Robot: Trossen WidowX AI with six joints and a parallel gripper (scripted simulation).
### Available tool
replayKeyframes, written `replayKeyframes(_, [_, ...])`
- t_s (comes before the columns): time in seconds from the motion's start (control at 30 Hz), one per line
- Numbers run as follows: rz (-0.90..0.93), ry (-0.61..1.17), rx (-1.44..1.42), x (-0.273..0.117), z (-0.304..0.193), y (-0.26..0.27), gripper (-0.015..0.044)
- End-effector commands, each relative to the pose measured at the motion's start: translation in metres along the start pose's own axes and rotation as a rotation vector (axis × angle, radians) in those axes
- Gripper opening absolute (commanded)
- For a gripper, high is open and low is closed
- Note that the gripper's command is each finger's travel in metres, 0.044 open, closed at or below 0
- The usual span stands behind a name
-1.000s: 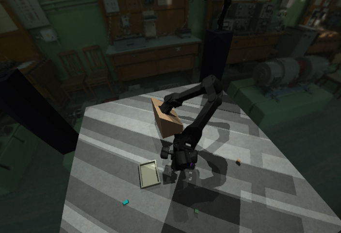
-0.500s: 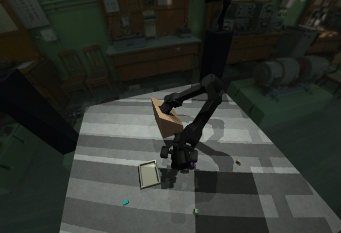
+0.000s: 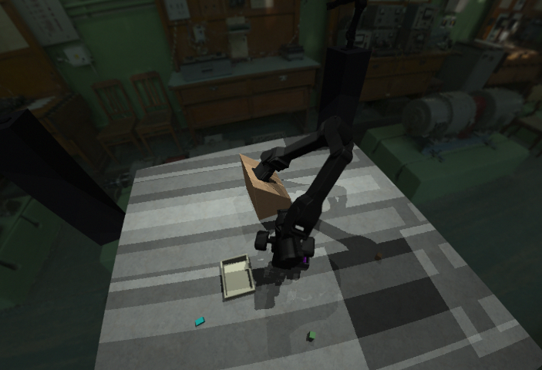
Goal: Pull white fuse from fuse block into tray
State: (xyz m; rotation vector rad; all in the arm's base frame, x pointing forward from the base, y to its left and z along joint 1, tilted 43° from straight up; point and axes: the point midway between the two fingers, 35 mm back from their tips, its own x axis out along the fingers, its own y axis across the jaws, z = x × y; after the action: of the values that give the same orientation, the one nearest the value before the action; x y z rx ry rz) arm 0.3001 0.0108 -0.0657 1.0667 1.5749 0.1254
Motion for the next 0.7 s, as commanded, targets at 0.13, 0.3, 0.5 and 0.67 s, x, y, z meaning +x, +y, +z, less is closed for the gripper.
replayKeyframes(0.13, [-0.003,-0.002,-0.005,-0.0047,0.0004,-0.0004,0.0])
replayKeyframes(0.3, [-0.003,-0.002,-0.004,-0.0072,0.0004,-0.0004,0.0])
replayKeyframes(0.5, [-0.002,-0.002,-0.004,-0.0102,0.0003,-0.0004,0.0])
replayKeyframes(0.67, [-0.002,-0.002,-0.004,-0.0127,0.0002,-0.0004,0.0])
